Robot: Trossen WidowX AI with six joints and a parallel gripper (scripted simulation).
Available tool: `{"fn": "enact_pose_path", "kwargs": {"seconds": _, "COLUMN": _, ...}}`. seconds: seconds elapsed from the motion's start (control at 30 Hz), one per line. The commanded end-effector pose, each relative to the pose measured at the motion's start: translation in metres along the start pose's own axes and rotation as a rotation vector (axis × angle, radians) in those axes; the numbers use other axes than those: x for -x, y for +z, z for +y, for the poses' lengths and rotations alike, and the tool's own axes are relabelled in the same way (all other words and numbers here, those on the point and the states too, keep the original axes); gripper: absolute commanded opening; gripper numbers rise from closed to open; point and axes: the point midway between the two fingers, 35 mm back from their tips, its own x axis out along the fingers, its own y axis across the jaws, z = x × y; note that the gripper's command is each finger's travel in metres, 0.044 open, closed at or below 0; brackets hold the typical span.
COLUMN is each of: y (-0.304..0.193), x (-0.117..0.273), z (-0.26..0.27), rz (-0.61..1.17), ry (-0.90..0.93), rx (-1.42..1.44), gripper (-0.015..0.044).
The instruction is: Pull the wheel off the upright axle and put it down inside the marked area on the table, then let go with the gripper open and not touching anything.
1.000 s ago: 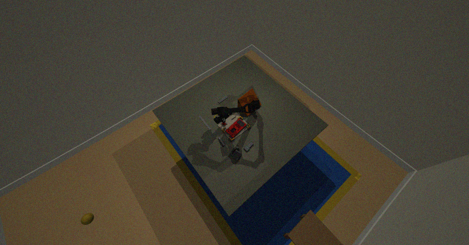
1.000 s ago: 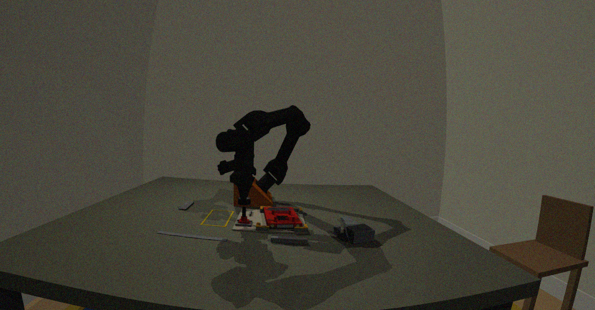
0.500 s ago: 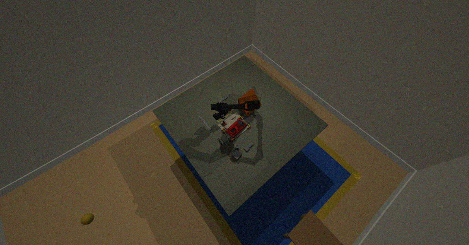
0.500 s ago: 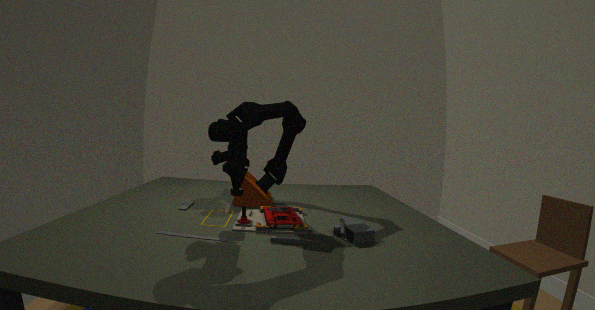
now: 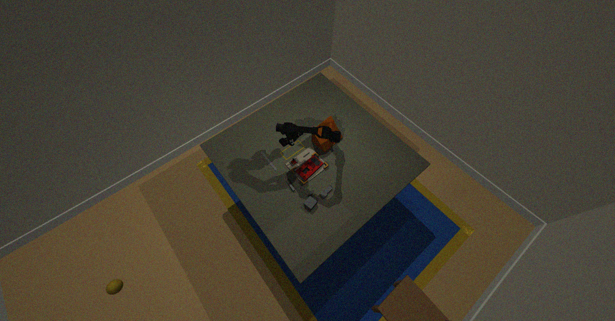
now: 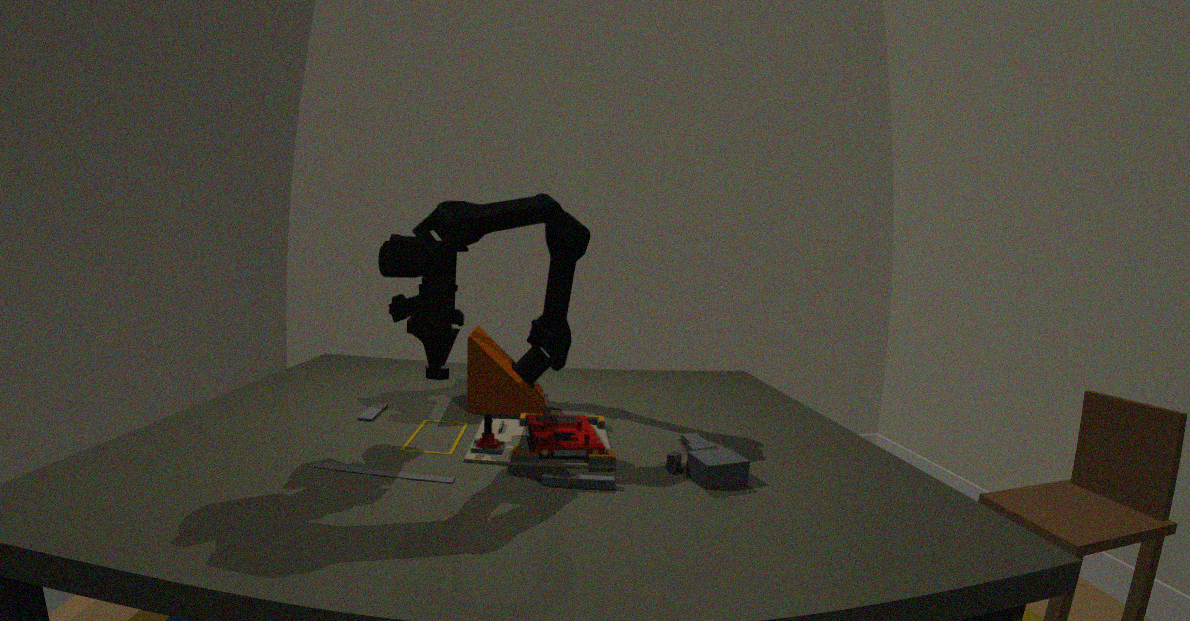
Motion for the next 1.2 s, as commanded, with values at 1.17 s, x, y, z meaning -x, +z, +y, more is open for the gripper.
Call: {"fn": "enact_pose_path", "kwargs": {"seconds": 1.17, "y": 0.002, "x": -0.105, "z": -0.005, "rz": 0.004, "ry": -0.013, "rx": 0.014, "gripper": 0.0105}}
